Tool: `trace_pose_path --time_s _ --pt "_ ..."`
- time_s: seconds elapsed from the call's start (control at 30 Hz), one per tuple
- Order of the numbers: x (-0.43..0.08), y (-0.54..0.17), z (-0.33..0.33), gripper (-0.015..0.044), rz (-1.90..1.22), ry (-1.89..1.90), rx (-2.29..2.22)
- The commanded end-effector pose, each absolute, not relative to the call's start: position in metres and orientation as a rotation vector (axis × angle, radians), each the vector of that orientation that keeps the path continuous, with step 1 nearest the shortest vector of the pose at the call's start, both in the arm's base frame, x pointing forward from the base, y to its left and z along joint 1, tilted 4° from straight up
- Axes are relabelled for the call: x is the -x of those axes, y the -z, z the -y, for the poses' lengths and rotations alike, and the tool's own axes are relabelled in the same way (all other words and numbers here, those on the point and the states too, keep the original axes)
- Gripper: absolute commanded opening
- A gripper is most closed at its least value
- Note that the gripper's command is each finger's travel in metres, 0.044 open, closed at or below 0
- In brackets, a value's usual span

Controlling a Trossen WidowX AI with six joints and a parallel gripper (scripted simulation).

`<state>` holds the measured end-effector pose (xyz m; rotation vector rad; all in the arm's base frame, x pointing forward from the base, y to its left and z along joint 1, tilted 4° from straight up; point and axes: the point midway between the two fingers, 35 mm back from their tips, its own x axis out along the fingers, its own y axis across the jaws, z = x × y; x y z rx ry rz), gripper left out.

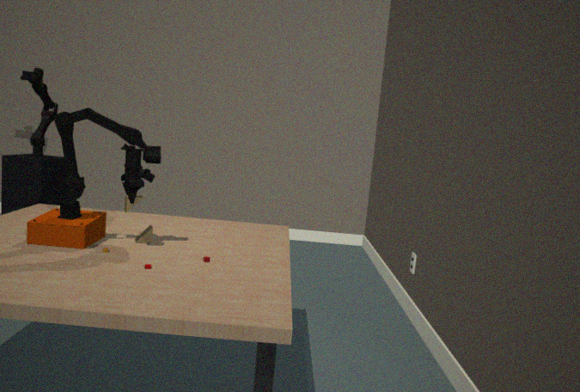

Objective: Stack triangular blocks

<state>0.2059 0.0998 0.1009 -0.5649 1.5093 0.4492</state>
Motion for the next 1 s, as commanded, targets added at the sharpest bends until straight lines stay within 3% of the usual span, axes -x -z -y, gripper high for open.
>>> trace_pose_path --time_s 0.0,0.97 --pt "-0.190 -0.103 -0.106 0.0000 -1.512 -0.452 0.560" --pt "-0.221 -0.020 -0.122 0.0000 -1.509 -0.452 0.560"
